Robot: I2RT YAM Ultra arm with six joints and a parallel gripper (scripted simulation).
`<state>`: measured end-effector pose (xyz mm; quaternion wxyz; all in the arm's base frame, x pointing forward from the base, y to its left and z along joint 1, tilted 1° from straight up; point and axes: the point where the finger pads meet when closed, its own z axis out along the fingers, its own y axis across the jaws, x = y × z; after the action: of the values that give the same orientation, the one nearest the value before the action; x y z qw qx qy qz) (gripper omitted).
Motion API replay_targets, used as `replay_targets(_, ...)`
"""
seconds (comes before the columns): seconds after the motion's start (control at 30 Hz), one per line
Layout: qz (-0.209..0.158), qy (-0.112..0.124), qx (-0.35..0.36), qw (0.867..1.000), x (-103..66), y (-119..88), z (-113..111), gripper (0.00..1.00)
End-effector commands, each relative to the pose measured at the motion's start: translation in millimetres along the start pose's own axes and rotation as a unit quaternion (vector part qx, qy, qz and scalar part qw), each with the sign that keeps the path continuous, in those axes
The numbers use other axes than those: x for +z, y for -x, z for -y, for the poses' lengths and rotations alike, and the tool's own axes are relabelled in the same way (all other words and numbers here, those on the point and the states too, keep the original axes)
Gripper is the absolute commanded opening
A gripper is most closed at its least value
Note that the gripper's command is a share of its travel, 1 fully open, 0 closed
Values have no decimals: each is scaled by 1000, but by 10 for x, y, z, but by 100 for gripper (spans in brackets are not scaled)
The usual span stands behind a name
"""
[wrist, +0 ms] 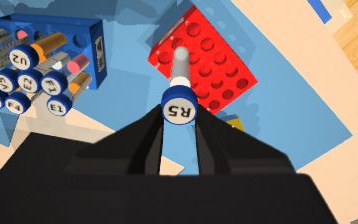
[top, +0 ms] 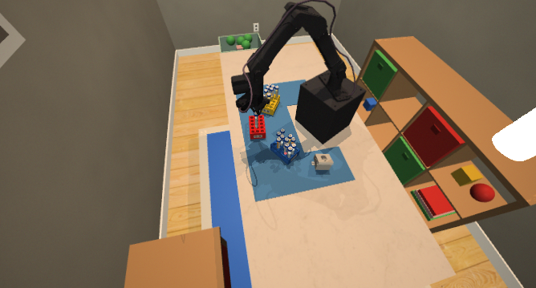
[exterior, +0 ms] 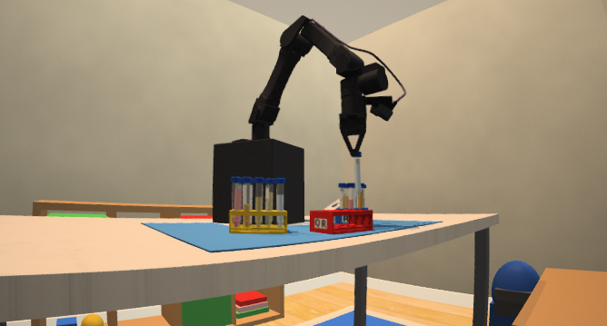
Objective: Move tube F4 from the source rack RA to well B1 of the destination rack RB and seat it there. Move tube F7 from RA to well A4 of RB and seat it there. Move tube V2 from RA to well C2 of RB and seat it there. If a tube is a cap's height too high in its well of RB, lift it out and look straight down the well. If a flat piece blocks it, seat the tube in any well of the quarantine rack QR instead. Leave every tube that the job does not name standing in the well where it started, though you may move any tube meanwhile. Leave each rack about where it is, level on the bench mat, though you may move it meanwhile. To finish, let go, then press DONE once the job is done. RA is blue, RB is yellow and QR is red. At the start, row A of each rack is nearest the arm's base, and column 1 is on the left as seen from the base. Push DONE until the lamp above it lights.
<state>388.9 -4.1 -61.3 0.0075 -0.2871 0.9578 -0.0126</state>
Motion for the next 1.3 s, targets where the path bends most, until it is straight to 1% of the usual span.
replay_targets(0.0,-1,1,1,1000,-32,1,18,0)
replay_targets(0.13,-1,1,1,1000,-32,1,18,0)
replay_targets(0.17,-5,4,3,1000,-8,-12,55,0)
replay_targets(0.23,-15,11,3,1000,11,-134,-30,0)
replay_targets(0.3,-8,5,3,1000,-52,-117,-17,0)
replay_targets(0.37,-8,5,3,1000,-52,-117,-17,0)
replay_targets(0.4,1,0,3,1000,-92,-59,24,0)
replay_targets(0.43,-1,0,3,1000,-52,-93,0,0)
replay_targets(0.5,2,-1,3,1000,-52,-92,1,0)
replay_targets(0.53,14,-10,4,1000,-116,14,74,0)
replay_targets(0.63,5,-3,3,1000,4,9,68,0)
replay_targets(0.7,5,-3,3,1000,13,14,71,0)
replay_targets(0.8,-2,1,3,1000,52,-36,37,0)
replay_targets(0.97,-3,2,3,1000,65,-42,32,0)
replay_targets(1.07,5,-3,3,1000,45,19,74,0)
replay_targets(1.27,5,-3,3,1000,62,32,84,0)
